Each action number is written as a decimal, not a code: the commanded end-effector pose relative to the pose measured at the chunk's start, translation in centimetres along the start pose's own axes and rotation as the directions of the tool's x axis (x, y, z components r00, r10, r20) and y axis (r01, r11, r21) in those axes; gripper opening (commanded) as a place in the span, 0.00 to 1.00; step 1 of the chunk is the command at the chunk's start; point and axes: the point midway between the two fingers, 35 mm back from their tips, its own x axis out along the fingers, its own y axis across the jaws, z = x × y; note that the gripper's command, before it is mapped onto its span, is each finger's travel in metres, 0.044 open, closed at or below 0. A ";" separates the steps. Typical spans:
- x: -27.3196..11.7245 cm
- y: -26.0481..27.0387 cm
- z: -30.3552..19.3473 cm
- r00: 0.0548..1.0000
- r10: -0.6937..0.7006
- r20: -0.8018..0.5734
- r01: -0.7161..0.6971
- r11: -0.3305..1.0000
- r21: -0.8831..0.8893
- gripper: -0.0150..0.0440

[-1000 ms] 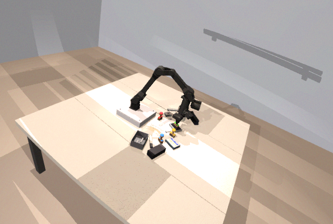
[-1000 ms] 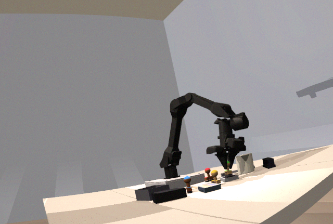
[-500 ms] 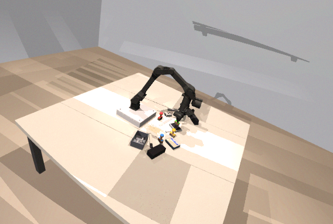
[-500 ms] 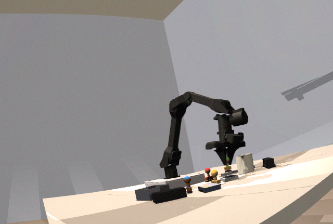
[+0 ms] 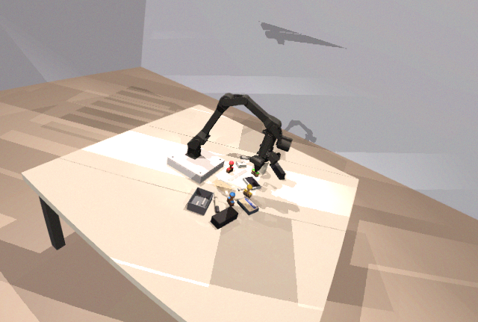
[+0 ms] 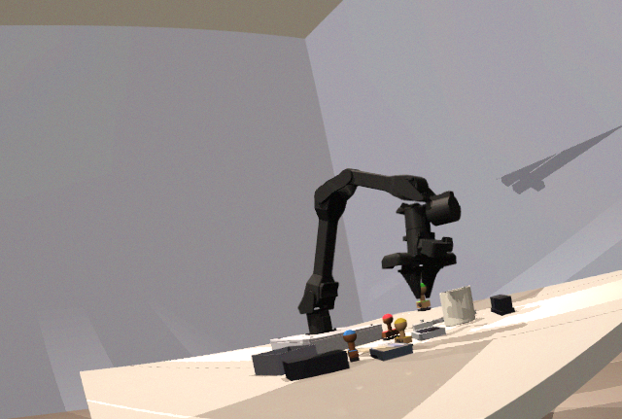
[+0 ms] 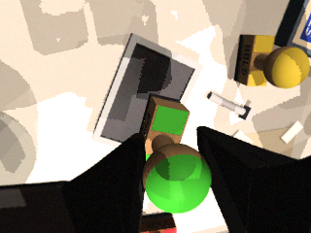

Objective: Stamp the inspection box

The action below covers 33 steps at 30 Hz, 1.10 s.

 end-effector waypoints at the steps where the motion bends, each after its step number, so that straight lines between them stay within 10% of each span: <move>1: -0.7 -0.2 0.0 1.000 -0.003 0.001 0.003 1.000 -0.003 0.25; 33: 0.6 -11.9 -9.8 0.999 -0.008 0.039 0.020 0.948 -0.317 0.25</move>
